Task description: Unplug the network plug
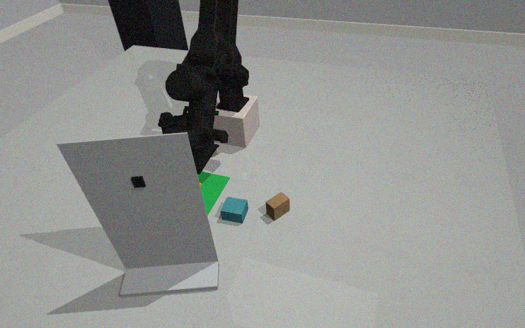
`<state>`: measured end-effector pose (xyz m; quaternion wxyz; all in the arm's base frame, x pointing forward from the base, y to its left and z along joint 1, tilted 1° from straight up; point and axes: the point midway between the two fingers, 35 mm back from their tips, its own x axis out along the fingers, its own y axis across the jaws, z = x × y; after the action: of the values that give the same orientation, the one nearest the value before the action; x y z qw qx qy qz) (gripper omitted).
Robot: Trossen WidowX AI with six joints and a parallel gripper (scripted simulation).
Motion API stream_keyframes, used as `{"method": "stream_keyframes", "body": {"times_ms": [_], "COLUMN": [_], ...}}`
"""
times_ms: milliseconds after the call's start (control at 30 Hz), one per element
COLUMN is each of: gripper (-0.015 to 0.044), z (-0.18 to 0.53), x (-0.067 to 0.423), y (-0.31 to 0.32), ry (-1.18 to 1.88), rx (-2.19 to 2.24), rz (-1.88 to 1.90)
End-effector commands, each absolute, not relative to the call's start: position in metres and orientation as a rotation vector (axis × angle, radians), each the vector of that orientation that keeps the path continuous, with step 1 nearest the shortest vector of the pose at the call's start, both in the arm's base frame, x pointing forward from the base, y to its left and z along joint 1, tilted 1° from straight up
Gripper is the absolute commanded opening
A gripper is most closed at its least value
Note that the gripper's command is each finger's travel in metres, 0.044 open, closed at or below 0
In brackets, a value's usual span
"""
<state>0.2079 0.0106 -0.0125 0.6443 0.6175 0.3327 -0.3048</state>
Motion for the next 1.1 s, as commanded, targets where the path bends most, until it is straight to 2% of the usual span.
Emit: {"method": "stream_keyframes", "body": {"times_ms": [0, 1067], "gripper": [0.0156, 0.0156], "z": [-0.007, 0.026], "x": [0.211, 0.213], "y": [0.01, 0.011], "ry": [0.75, 0.749], "rx": [1.408, 1.408], "rz": [-0.694, -0.694]}}
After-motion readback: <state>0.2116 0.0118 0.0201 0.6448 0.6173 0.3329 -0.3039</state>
